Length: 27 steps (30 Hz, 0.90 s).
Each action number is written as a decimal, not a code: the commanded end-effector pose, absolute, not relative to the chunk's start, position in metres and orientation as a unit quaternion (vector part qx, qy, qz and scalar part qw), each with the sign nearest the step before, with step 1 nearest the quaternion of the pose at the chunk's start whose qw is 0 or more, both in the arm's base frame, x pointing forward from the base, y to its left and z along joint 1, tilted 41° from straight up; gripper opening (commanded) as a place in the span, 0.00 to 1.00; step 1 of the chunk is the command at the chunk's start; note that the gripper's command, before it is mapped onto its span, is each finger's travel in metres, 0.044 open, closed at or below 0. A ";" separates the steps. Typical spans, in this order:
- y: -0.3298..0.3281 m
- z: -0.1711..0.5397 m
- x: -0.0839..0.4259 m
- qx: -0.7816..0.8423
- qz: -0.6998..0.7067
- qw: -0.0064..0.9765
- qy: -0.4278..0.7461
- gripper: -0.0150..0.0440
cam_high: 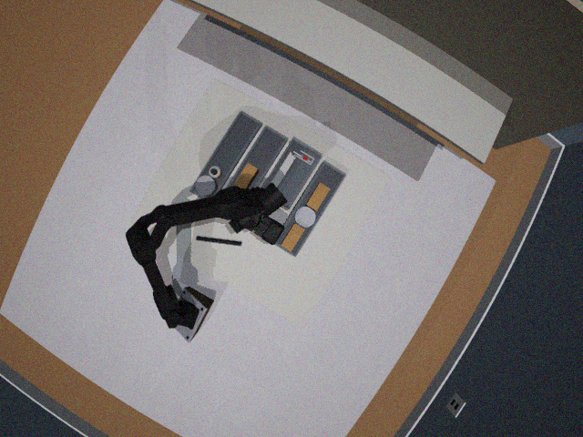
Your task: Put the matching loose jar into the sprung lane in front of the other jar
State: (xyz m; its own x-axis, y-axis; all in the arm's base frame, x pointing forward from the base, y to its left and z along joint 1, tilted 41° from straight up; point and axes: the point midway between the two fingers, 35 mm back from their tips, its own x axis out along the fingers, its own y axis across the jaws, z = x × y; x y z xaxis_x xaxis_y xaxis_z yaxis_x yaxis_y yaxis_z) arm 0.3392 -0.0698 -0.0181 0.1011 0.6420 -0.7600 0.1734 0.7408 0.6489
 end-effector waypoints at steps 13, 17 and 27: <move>-0.068 -0.020 0.348 0.314 0.176 0.682 0.637 0.25; -0.067 -0.021 0.348 0.314 0.176 0.682 0.637 0.25; -0.065 -0.023 0.348 0.314 0.176 0.682 0.637 0.25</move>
State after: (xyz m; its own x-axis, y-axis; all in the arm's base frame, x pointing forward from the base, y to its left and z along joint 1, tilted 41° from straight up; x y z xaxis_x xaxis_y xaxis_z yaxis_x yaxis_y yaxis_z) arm 0.3424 -0.0654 -0.0236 0.1041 0.6388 -0.7623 0.1715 0.7435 0.6464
